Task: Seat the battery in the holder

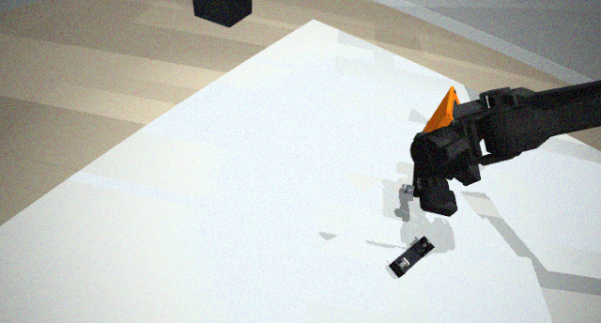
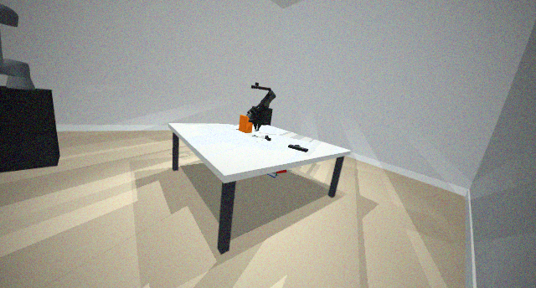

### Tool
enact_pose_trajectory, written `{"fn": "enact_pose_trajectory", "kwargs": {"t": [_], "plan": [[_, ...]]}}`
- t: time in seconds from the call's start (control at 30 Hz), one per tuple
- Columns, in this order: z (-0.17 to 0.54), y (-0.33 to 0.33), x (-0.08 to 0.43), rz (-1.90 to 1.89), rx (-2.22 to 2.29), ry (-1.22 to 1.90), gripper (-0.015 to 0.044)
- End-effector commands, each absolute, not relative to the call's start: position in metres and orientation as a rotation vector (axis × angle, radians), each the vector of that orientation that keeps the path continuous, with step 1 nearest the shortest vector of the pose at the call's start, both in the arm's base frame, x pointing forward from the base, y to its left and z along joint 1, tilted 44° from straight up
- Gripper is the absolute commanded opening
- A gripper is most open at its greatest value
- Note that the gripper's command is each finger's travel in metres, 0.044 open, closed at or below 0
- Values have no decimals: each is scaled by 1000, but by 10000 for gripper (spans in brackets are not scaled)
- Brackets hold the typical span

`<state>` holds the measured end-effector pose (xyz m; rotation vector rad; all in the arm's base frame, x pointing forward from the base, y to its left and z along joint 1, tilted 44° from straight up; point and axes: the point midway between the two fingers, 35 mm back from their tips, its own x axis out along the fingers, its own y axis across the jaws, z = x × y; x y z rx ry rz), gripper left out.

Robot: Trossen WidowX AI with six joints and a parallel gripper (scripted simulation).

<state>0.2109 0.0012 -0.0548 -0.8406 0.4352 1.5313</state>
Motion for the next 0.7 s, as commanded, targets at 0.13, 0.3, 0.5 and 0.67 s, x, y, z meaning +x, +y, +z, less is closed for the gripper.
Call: {"fn": "enact_pose_trajectory", "kwargs": {"t": [0.13,0.3,0.5,0.67], "plan": [[-50,-1,230,1411,-586,665,59],[-46,-2,242,1312,-407,813,59],[-42,-2,257,1181,-191,977,59],[-37,-2,269,1060,-11,1103,59]]}}
